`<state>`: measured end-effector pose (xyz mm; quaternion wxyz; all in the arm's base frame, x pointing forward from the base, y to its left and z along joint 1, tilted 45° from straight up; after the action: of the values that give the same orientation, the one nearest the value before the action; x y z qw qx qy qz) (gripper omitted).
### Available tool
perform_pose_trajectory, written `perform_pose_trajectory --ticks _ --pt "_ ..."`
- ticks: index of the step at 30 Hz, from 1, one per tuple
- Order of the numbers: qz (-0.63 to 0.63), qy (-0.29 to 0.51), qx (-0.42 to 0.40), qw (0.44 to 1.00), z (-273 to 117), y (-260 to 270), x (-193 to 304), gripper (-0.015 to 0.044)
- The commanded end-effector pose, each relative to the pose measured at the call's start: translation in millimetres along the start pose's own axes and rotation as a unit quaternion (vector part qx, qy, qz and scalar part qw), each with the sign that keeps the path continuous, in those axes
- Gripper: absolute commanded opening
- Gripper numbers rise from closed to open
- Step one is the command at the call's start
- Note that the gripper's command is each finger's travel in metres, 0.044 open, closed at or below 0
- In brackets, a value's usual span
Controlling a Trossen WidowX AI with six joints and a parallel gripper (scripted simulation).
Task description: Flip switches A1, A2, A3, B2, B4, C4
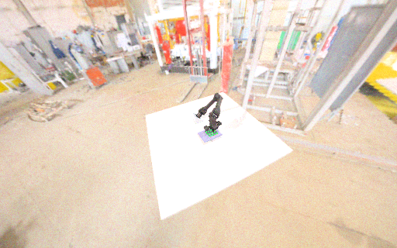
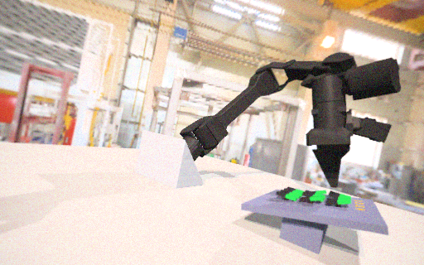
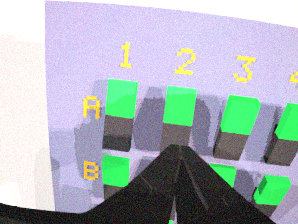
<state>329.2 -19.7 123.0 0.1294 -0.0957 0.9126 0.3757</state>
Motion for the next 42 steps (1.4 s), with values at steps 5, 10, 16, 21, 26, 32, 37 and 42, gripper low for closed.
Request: perform_pose_trajectory --ticks 5,10,16,21,26,32,37,42 --pt "0.002 0.002 -0.003 1.0 9.5 1.0 1.0 0.0" --pt "0.002 0.002 -0.003 1.0 9.5 1.0 1.0 0.0" --pt "0.002 0.002 -0.003 1.0 9.5 1.0 1.0 0.0" --pt "0.002 0.002 -0.003 1.0 9.5 1.0 1.0 0.0" --pt "0.002 0.002 -0.003 1.0 10.0 1.0 1.0 0.0" --pt "0.002 0.002 -0.003 1.0 10.8 1.0 1.0 0.0" --pt "0.002 0.002 -0.003 1.0 11.5 1.1 1.0 0.0" --pt "0.002 0.002 -0.003 1.0 12.2 1.1 1.0 0.0"
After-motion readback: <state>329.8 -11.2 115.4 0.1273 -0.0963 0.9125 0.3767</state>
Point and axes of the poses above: the point midway between the two fingers, 35 mm back from their tips, its own z axis out along the fingers, its own y axis across the jaws, x = y × z, the point moved 6 cm from there along -z, back along the fingers, and after that the axes turned 7 degrees about -z, right-handed, at the moved point
